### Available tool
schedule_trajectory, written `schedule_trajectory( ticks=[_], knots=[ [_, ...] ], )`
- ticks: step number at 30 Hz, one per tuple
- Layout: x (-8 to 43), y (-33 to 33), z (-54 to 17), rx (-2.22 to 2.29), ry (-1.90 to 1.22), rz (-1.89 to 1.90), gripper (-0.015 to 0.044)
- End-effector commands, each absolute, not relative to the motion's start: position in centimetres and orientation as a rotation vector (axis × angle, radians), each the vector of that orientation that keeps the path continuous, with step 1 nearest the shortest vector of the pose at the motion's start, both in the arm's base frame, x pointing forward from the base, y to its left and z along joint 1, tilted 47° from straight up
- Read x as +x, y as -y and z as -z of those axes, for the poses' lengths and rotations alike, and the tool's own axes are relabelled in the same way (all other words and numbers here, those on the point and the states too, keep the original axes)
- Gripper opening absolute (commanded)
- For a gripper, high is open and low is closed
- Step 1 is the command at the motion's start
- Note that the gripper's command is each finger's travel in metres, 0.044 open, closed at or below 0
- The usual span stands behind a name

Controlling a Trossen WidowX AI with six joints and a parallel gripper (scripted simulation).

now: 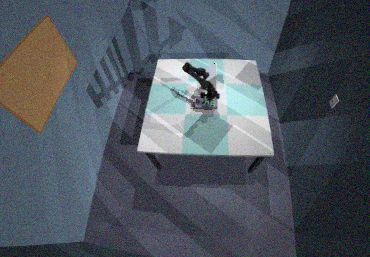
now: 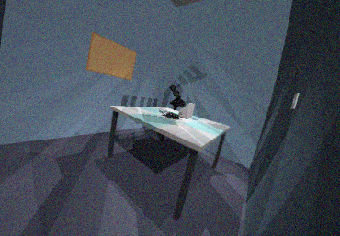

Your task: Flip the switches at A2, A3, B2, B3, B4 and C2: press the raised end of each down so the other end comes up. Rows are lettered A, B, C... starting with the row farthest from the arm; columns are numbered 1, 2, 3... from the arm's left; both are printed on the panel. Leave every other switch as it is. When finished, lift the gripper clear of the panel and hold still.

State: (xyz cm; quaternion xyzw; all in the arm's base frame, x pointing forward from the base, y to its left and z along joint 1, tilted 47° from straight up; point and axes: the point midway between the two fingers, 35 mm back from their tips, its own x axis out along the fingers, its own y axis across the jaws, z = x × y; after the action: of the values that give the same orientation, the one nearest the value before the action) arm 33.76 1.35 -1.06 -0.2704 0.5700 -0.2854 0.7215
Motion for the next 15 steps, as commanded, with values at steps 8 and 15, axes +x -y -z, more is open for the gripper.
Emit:
schedule_trajectory(
  ticks=[8, 15],
  knots=[
    [33.8, -0.3, 2.4, -0.616, -1.270, 0.626, 0.0000],
    [33.9, 0.2, 2.8, -0.616, -1.270, 0.626, 0.0000]
  ],
)
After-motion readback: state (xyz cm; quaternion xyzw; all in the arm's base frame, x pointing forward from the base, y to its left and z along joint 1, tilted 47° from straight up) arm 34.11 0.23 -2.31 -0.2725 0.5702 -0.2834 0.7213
